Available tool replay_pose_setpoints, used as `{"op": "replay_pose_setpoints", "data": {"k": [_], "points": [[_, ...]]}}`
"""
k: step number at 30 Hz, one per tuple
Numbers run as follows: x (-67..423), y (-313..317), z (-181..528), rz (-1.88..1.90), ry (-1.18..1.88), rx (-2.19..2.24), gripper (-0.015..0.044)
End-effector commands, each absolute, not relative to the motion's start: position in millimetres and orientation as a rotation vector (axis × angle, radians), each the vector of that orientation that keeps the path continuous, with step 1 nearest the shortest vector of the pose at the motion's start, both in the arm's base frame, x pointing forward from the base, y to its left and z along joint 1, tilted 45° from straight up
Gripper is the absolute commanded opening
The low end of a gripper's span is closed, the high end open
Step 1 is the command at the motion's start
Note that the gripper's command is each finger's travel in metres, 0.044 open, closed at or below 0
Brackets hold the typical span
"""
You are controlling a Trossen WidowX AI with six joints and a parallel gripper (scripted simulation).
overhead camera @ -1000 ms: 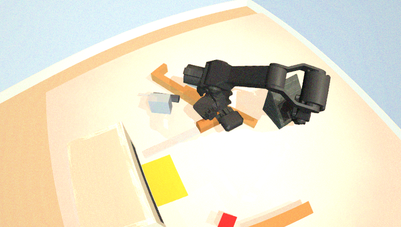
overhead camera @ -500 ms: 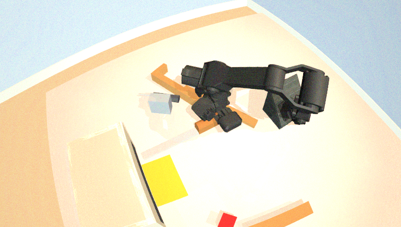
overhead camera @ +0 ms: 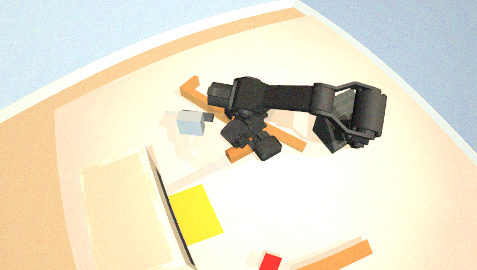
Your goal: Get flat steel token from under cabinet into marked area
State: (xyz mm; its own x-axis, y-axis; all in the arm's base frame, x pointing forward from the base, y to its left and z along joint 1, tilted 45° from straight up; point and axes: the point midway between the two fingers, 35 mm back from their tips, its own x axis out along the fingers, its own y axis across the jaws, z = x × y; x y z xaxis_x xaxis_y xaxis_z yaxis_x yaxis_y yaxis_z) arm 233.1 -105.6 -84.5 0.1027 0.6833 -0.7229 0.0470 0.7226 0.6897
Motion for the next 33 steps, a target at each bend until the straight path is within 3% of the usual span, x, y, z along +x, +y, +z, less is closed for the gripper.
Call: {"op": "replay_pose_setpoints", "data": {"k": [1,33], "points": [[238.5,-106.5,-84.2,0.523,1.407,0.648,0.0000],[279.9,-110.6,-81.7,0.531,1.401,0.639,0.0000]]}}
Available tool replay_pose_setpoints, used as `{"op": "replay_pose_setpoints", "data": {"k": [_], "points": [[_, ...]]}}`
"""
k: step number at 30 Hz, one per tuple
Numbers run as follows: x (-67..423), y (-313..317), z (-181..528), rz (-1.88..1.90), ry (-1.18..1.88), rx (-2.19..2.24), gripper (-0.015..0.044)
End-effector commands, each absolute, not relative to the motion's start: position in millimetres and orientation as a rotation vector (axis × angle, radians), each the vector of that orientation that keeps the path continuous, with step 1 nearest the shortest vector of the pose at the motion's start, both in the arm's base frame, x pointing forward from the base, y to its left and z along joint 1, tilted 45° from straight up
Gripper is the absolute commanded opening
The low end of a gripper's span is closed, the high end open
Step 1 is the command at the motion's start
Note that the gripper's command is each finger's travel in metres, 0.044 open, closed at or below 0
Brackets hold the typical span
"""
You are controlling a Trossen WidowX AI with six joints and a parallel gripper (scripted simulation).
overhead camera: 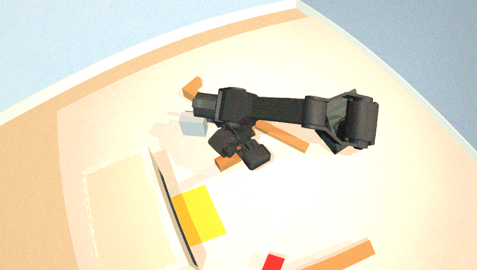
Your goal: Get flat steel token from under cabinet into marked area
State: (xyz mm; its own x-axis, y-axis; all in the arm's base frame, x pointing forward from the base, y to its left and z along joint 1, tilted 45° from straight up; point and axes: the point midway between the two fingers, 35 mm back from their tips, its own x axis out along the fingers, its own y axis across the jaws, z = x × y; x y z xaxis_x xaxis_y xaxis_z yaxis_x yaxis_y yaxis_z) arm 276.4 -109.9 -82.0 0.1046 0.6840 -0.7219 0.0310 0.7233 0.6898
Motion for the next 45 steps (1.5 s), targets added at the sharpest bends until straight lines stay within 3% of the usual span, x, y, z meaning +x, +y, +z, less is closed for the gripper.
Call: {"op": "replay_pose_setpoints", "data": {"k": [1,45], "points": [[281.0,-110.8,-81.6,0.531,1.401,0.639,0.0000],[330.2,-115.4,-78.2,0.533,1.398,0.637,0.0000]]}}
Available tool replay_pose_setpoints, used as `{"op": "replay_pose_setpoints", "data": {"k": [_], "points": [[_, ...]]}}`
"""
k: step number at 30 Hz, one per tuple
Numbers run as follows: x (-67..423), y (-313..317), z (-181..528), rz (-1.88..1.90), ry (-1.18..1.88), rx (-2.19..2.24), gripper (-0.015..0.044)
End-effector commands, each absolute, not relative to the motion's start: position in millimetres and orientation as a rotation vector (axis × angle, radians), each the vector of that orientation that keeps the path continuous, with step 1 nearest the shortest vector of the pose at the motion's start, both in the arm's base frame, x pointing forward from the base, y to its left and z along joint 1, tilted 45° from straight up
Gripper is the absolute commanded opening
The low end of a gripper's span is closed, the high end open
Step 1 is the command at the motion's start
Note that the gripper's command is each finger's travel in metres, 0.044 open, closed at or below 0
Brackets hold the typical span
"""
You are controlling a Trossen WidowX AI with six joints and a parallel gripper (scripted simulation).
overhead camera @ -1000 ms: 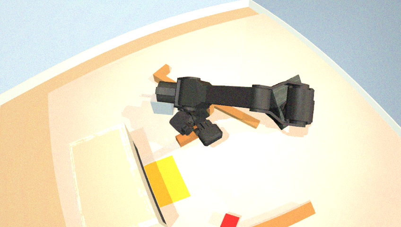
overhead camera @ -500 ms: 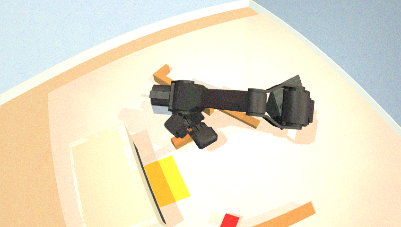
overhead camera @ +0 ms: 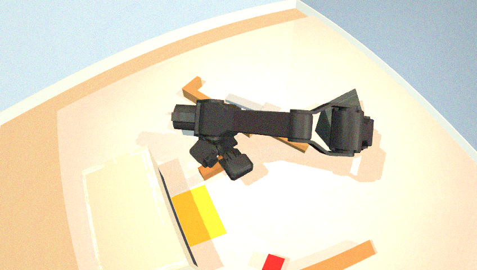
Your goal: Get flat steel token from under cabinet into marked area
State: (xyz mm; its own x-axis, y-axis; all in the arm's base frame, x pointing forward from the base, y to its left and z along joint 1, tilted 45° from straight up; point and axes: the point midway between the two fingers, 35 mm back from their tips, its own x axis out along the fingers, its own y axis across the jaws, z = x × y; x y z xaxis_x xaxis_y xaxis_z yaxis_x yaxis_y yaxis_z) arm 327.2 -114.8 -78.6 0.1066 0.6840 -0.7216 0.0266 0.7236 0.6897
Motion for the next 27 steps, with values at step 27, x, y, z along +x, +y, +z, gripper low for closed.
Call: {"op": "replay_pose_setpoints", "data": {"k": [27], "points": [[356.8,-117.7,-76.1,0.534,1.396,0.637,0.0000]]}}
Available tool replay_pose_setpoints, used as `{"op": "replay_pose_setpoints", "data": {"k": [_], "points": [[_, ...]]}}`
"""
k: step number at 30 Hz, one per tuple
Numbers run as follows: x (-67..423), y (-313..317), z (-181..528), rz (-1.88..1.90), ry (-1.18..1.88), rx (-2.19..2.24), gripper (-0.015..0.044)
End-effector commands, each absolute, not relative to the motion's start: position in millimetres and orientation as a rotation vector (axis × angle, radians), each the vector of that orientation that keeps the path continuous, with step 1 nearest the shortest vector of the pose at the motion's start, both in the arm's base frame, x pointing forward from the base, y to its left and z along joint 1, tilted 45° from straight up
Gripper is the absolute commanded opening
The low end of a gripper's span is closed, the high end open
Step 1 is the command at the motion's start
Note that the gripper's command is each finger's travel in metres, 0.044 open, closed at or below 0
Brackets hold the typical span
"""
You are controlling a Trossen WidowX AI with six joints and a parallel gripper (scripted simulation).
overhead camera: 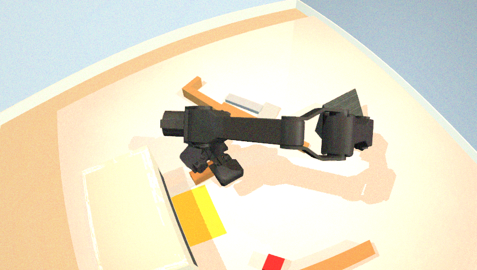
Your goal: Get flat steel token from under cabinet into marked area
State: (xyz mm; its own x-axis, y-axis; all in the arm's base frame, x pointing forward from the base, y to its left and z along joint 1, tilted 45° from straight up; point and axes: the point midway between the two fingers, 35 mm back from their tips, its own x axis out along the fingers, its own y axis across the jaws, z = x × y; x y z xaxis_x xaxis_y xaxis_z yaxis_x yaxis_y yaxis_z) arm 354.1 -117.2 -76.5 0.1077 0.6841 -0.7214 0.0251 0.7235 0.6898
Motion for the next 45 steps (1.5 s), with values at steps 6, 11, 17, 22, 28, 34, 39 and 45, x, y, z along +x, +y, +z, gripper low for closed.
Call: {"op": "replay_pose_setpoints", "data": {"k": [6,11,17,22,28,34,39,45], "points": [[362.4,-118.2,-75.6,0.534,1.396,0.636,0.0000],[366.9,-118.5,-75.2,0.534,1.395,0.636,0.0000],[372.3,-118.9,-74.7,0.534,1.395,0.636,0.0000],[376.6,-119.3,-74.3,0.534,1.395,0.636,0.0000],[381.7,-119.6,-73.8,0.534,1.395,0.636,0.0000],[386.7,-119.9,-73.3,0.535,1.394,0.636,0.0000],[390.8,-120.1,-72.8,0.535,1.394,0.636,0.0000],[395.6,-120.2,-72.3,0.535,1.394,0.636,0.0000]]}}
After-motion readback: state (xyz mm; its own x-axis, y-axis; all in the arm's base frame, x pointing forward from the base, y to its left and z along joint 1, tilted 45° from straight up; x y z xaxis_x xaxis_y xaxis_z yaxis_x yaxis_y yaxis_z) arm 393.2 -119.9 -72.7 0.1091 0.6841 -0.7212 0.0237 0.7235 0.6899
